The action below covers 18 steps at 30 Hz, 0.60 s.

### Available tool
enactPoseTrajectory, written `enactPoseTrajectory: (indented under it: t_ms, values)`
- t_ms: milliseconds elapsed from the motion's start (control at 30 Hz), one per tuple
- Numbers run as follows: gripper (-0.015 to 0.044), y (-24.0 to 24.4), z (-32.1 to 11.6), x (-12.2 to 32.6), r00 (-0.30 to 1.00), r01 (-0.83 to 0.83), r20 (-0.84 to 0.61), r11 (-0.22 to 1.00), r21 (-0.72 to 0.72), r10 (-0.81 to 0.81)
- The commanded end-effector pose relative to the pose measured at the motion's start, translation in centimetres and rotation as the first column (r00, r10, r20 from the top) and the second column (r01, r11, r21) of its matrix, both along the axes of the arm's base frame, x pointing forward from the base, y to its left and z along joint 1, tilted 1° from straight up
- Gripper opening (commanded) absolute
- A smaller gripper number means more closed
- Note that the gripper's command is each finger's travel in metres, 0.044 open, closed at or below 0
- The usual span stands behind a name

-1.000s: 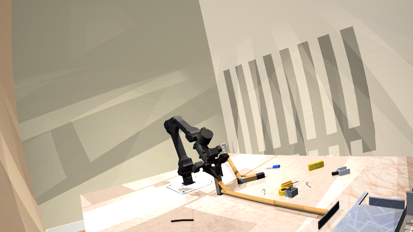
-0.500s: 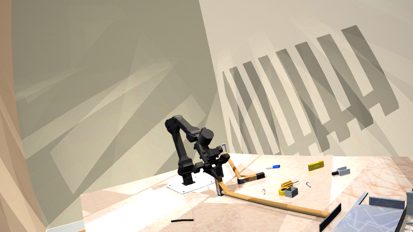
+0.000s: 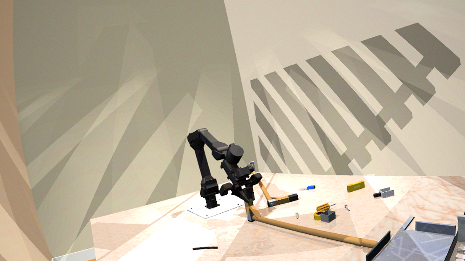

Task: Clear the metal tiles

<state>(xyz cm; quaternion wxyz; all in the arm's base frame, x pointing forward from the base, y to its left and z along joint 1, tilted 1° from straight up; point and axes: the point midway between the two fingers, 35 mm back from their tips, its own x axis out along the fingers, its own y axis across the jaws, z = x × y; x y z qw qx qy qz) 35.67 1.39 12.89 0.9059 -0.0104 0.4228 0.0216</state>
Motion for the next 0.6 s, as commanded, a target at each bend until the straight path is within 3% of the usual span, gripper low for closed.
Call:
enactPoseTrajectory:
  t_ms: [0,567]
  values:
    - [0.0000,0.1,0.5,0.9,1.000,-0.003,0.016,1.000,0.001,0.003]
    - [0.0000,0.2,0.5,3.1,1.000,0.000,0.018,1.000,0.001,0.000]
